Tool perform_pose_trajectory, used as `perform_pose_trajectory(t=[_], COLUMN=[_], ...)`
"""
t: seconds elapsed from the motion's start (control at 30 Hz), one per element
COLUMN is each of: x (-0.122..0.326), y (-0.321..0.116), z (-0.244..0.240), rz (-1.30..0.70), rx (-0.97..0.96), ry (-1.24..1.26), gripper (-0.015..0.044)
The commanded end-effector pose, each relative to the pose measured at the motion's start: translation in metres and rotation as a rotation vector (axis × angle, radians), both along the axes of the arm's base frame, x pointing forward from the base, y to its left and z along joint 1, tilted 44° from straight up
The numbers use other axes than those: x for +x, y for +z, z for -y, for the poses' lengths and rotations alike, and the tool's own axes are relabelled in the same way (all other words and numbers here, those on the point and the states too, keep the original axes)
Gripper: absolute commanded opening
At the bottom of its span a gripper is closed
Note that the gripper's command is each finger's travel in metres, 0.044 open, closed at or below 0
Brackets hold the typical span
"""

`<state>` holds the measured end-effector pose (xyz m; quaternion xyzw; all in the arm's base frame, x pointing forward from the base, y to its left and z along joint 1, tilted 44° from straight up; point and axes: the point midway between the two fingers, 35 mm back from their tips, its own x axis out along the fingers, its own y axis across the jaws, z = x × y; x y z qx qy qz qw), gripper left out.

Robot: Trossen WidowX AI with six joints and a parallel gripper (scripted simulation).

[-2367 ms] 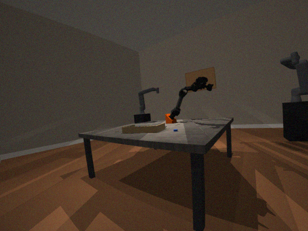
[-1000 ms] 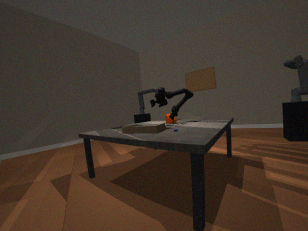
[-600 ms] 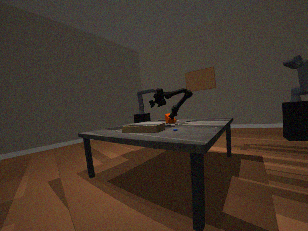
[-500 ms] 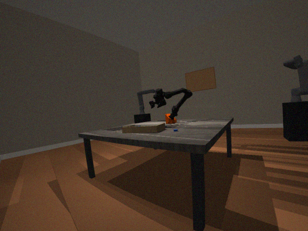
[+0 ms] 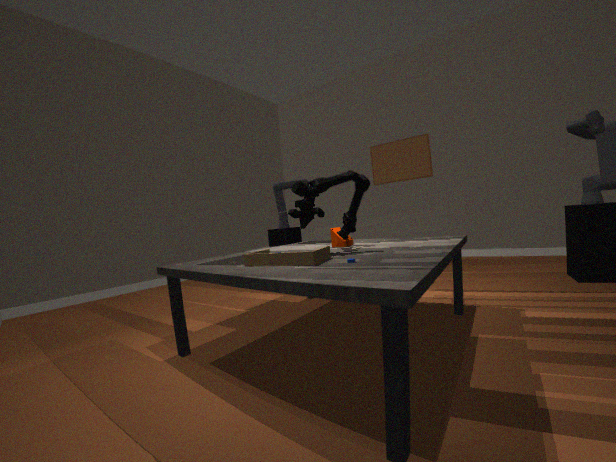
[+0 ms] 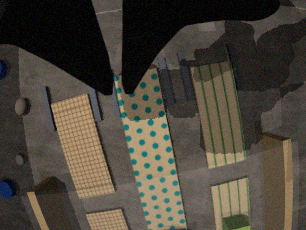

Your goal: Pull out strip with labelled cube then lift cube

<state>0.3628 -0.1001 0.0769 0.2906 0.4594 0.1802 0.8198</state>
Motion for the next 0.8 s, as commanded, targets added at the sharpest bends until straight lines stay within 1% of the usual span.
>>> perform_pose_trajectory(t=[0.0, 0.13, 0.53, 0.77], x=[0.015, 0.018, 0.017, 0.019], y=[-0.033, -0.043, -0.042, -0.049], z=[-0.033, -0.034, -0.036, -0.042], rz=[-0.211, -0.249, -0.249, -0.249], rx=[-0.01, -0.004, -0.004, -0.005], ry=[0.342, 0.416, 0.416, 0.415], gripper=[0.0, 0.0, 0.0, 0.0])
